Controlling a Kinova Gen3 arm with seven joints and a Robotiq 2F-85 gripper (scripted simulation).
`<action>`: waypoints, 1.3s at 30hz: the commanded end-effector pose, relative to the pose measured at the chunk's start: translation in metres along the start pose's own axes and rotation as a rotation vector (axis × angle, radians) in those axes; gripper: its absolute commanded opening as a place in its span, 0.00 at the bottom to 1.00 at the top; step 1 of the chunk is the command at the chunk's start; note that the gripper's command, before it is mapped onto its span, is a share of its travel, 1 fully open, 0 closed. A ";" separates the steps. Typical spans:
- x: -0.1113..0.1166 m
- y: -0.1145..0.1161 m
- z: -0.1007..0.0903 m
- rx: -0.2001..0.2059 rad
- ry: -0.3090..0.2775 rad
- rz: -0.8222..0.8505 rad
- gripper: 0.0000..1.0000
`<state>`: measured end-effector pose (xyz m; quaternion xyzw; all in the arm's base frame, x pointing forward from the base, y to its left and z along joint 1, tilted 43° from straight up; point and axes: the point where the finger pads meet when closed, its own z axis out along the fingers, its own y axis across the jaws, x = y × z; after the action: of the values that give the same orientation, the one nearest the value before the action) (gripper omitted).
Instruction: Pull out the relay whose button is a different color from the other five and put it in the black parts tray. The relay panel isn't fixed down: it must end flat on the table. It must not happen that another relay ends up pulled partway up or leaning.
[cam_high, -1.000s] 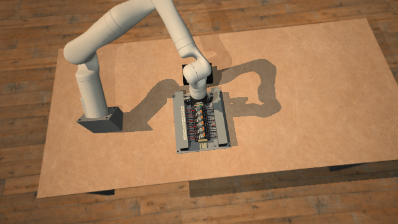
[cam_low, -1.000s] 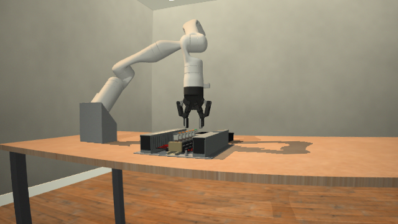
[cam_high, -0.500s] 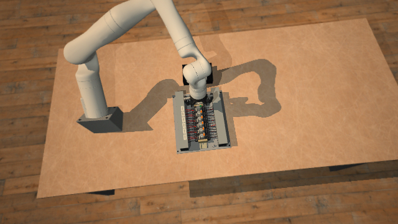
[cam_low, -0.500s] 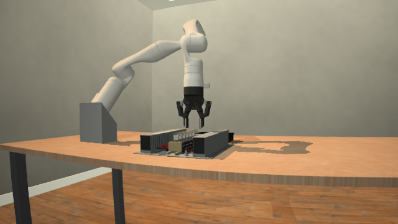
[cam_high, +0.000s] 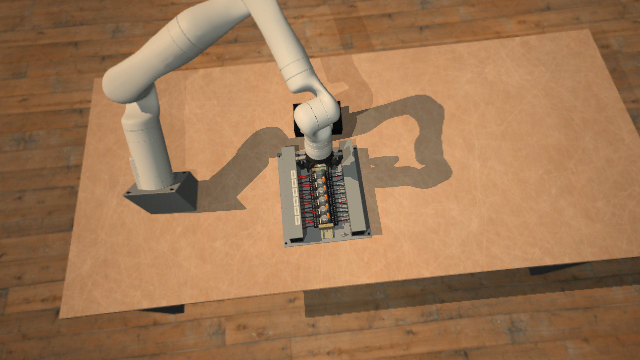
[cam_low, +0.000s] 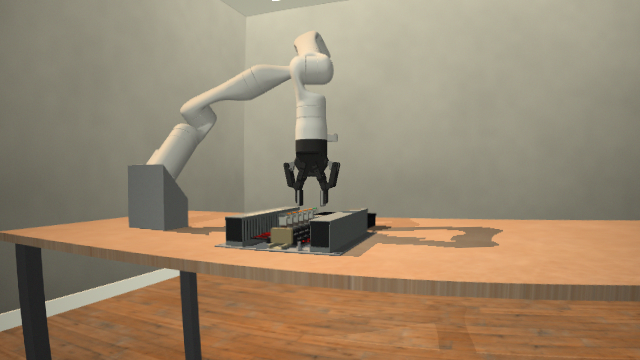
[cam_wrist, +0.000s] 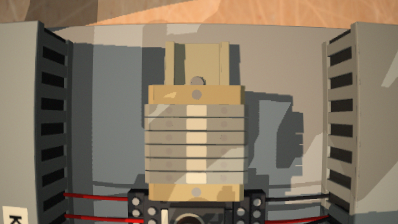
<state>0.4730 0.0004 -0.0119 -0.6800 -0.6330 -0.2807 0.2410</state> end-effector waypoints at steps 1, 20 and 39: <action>0.000 0.001 -0.001 -0.002 -0.001 0.000 0.61; 0.000 0.001 0.013 -0.002 -0.001 0.000 0.61; 0.000 0.001 0.029 -0.002 -0.001 0.000 0.61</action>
<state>0.4754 0.0207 -0.0335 -0.6800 -0.6330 -0.2807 0.2411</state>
